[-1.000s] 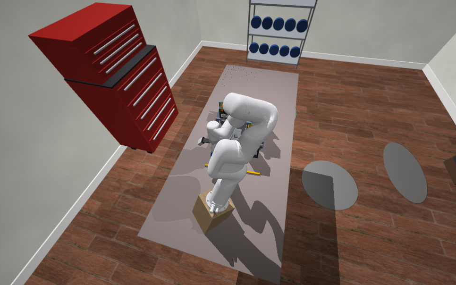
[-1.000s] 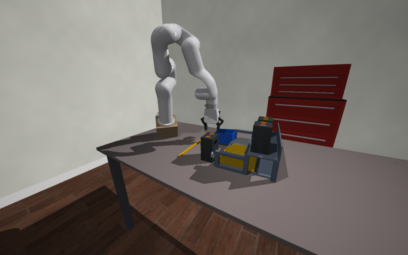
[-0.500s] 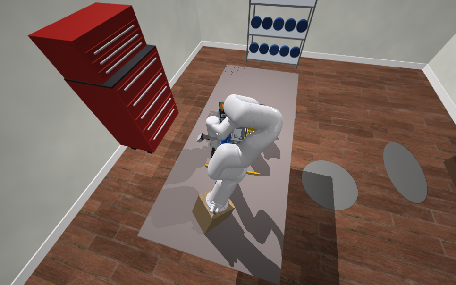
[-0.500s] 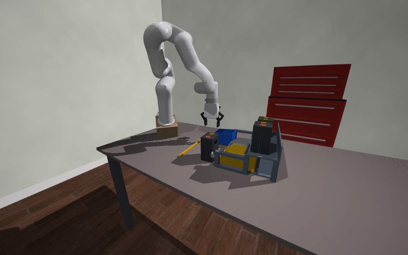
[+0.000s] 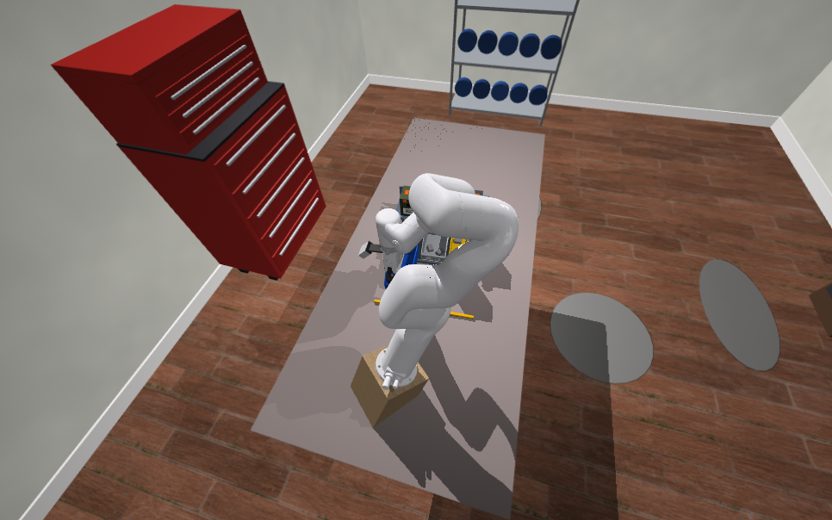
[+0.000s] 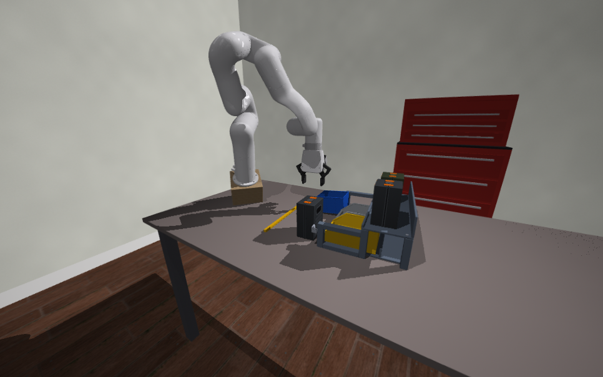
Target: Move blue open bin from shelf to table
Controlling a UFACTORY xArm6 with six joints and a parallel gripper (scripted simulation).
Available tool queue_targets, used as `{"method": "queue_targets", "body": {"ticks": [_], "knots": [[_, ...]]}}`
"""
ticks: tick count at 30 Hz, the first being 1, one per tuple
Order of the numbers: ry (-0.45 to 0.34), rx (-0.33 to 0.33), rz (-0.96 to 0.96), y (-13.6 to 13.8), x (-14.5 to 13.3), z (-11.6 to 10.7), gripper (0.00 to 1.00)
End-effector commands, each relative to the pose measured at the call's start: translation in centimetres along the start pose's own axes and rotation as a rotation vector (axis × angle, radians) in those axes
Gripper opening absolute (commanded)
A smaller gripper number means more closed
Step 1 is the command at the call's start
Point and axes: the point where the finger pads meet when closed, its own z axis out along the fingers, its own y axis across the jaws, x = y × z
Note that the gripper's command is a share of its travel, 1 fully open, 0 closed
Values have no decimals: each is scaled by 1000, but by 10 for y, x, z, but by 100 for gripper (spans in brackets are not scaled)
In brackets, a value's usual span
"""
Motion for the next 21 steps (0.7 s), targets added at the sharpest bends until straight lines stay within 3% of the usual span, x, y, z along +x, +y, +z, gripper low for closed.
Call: {"method": "queue_targets", "body": {"ticks": [1,21], "knots": [[1,-3,1,1,0,4,100],[1,-3,1,1,1,9,100]]}}
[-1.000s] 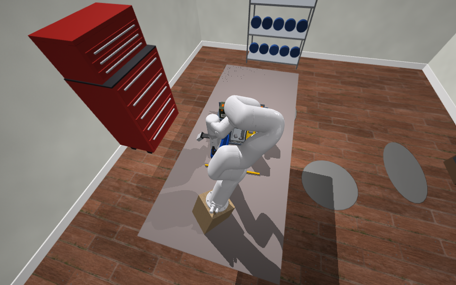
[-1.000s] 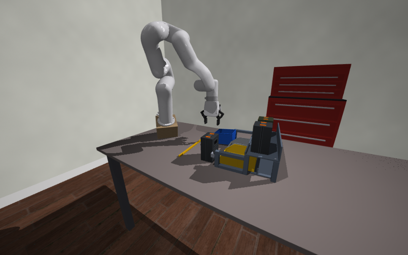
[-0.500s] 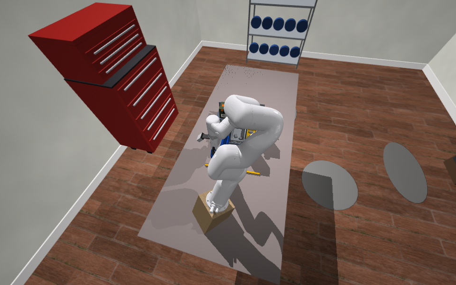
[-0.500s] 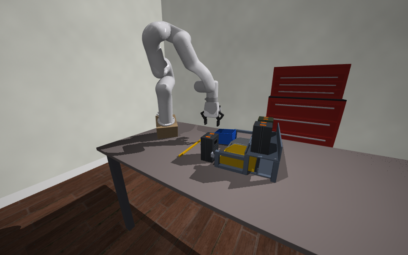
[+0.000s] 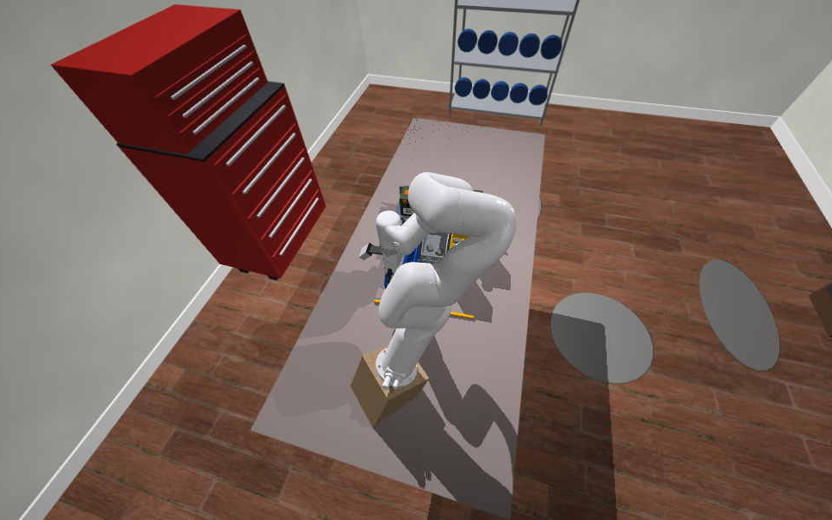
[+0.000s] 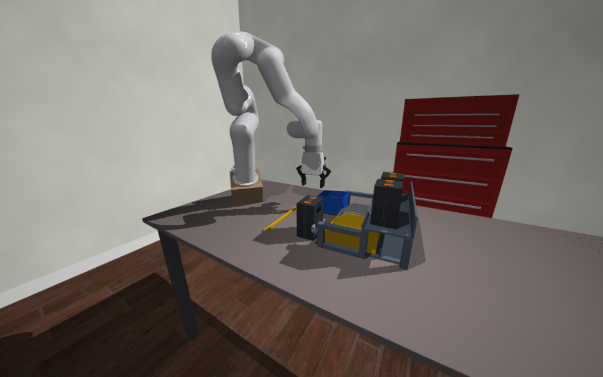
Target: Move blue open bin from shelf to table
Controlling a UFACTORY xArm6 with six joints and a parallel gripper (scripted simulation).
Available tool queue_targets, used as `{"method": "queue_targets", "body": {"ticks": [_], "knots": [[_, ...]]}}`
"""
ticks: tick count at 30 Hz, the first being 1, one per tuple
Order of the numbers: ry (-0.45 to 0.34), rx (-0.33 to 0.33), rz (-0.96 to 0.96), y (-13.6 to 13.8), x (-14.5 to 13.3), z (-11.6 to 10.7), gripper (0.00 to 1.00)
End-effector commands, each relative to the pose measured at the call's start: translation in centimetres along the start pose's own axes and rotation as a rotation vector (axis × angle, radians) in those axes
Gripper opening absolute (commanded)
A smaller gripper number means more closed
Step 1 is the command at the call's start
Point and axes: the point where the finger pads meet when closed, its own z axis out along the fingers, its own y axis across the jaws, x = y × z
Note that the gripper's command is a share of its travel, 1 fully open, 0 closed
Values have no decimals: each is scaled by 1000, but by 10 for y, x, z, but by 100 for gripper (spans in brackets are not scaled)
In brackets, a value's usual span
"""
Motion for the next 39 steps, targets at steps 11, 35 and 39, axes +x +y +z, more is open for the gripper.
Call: {"method": "queue_targets", "body": {"ticks": [11,35,39], "knots": [[2,-3,1,1,1,2,100],[2,-3,1,1,1,3,33],[2,-3,1,1,1,3,33]]}}
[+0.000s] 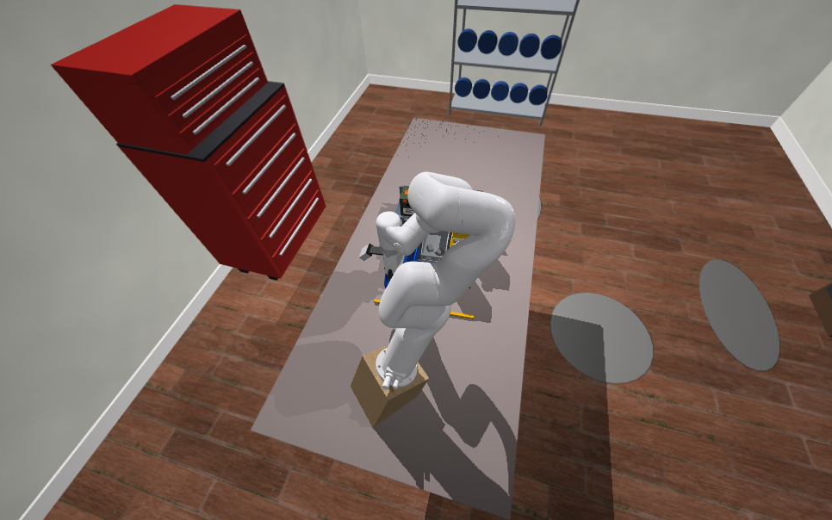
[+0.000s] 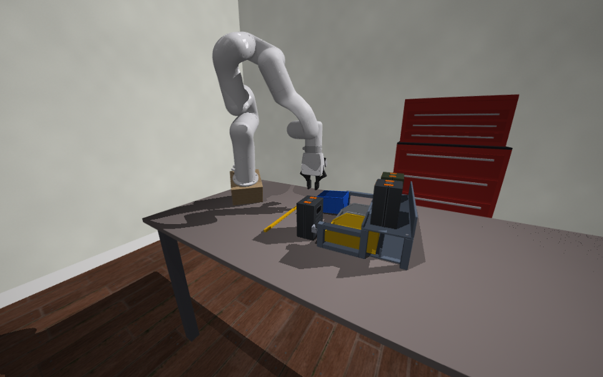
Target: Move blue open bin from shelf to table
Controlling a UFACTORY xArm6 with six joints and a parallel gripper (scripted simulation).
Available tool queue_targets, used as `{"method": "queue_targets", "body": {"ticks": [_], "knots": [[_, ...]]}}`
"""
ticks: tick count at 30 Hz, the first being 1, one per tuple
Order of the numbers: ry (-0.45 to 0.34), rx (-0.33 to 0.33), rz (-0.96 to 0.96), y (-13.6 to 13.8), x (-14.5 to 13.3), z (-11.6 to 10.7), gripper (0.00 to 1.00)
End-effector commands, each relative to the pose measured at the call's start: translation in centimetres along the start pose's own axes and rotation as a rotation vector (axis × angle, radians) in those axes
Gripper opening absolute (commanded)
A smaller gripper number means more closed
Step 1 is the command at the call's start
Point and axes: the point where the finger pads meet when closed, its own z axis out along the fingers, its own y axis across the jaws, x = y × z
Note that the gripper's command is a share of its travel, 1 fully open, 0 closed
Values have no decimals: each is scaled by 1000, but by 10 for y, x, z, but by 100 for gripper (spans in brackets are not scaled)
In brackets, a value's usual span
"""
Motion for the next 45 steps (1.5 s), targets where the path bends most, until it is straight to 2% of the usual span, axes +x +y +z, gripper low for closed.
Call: {"method": "queue_targets", "body": {"ticks": [1,2,7,19,24,36,41,45], "knots": [[1,-2,1,1,0,-1,33],[1,-2,1,1,0,-1,33],[1,-2,1,40,0,-11,33],[1,-2,1,40,0,-11,33],[1,-3,1,77,0,-22,33],[1,-3,1,77,0,-22,33],[1,-3,1,115,0,-33,33],[1,-3,1,115,0,-33,33]]}}
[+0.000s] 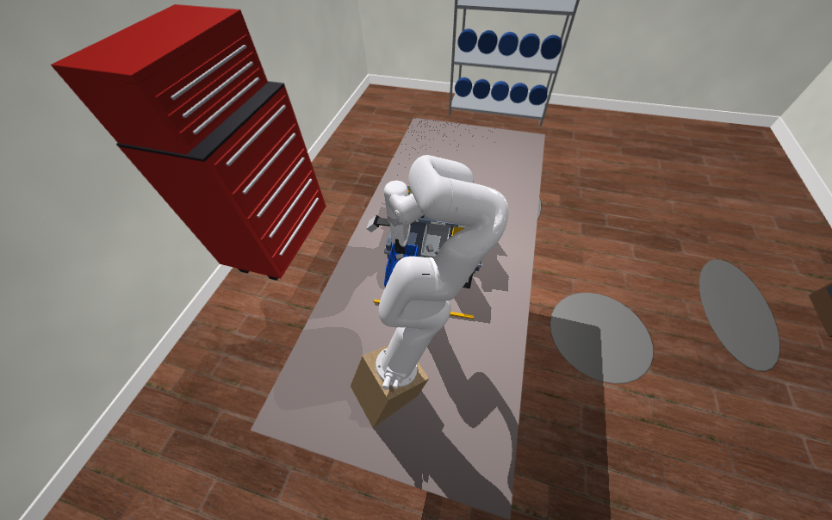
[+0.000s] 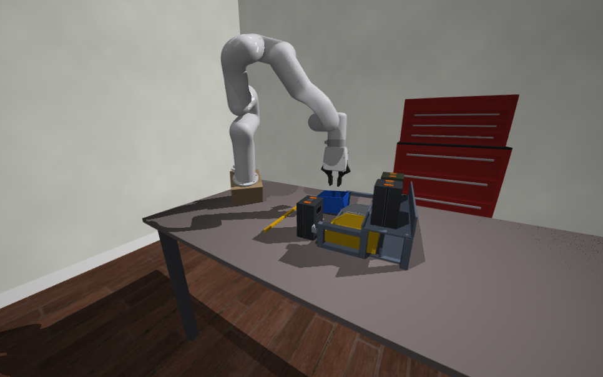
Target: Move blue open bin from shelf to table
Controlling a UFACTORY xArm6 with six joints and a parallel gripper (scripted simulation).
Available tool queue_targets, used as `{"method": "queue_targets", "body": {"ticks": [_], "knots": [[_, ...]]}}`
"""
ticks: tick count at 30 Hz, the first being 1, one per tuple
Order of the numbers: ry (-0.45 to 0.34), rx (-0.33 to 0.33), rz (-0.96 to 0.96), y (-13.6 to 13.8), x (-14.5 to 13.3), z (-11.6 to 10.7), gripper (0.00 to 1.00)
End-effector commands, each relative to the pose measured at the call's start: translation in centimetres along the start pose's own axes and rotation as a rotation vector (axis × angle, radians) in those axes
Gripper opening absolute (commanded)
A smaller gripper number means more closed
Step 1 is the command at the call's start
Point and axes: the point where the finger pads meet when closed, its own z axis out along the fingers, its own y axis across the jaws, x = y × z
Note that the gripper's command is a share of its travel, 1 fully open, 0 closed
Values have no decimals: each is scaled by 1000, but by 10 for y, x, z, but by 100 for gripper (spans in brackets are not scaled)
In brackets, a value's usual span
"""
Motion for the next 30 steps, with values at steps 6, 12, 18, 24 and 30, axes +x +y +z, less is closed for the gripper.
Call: {"method": "queue_targets", "body": {"ticks": [6,12,18,24,30], "knots": [[0,3,-1,9,1,-2,33],[0,3,-1,51,1,-13,33],[0,3,-1,61,1,-16,33],[0,3,-1,61,1,-16,33],[0,2,-1,70,1,-18,33]]}}
